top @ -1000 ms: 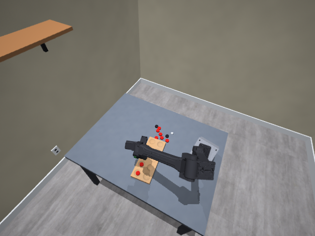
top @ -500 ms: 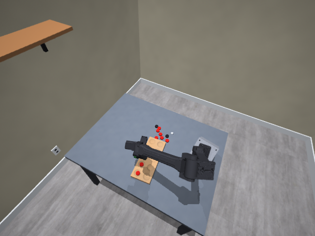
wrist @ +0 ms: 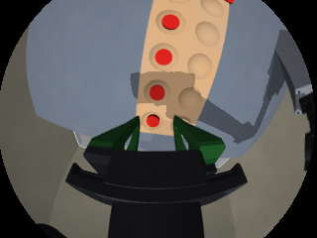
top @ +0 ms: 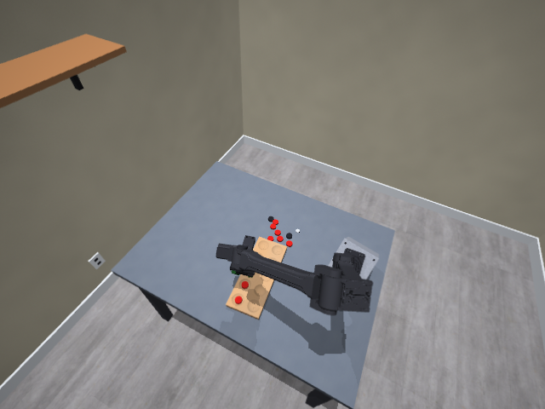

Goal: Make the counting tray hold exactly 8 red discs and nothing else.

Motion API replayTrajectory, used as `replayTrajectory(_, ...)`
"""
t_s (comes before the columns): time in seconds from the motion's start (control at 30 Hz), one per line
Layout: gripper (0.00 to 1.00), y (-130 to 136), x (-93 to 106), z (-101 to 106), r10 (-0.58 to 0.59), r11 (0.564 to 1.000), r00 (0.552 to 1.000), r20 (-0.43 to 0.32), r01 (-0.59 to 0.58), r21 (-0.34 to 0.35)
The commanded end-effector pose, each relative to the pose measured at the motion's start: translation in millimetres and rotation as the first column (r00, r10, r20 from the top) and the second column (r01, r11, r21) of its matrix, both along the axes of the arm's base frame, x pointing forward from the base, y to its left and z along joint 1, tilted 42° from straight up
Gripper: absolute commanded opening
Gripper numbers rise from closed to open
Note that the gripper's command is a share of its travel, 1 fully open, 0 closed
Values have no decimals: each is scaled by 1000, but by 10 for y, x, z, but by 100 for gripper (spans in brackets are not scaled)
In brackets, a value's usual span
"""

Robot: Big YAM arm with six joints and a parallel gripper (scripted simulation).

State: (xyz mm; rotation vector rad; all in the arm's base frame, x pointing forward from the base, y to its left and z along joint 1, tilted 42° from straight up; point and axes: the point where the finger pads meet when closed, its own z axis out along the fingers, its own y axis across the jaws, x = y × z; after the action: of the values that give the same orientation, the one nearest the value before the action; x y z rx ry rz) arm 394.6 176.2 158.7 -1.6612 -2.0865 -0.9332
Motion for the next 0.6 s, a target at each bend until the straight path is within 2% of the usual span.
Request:
replayTrajectory(0.0,46,-21,90,127,-5,1000,999,36,5,2)
replayTrajectory(0.17,46,-103,246,319,0,1000,991,136,1,-11)
replayTrajectory(0.27,46,-56,259,285,23,1000,989,146,-20,-21)
replayTrajectory(0.33,46,-152,337,394,31,999,975,220,-22,-43)
replayTrajectory(0.37,46,-156,303,316,32,999,979,203,-23,-44)
replayTrajectory(0.4,46,-175,384,437,46,998,965,260,-31,-59)
replayTrajectory(0.43,46,-164,369,360,49,998,969,243,-36,-60)
replayTrajectory(0.47,46,-203,435,486,63,996,951,304,-41,-80)
replayTrajectory(0.5,46,-160,427,428,73,995,954,291,-52,-80)
replayTrajectory(0.53,46,-235,490,541,84,993,932,352,-50,-104)
replayTrajectory(0.57,46,-211,470,492,89,993,936,342,-57,-104)
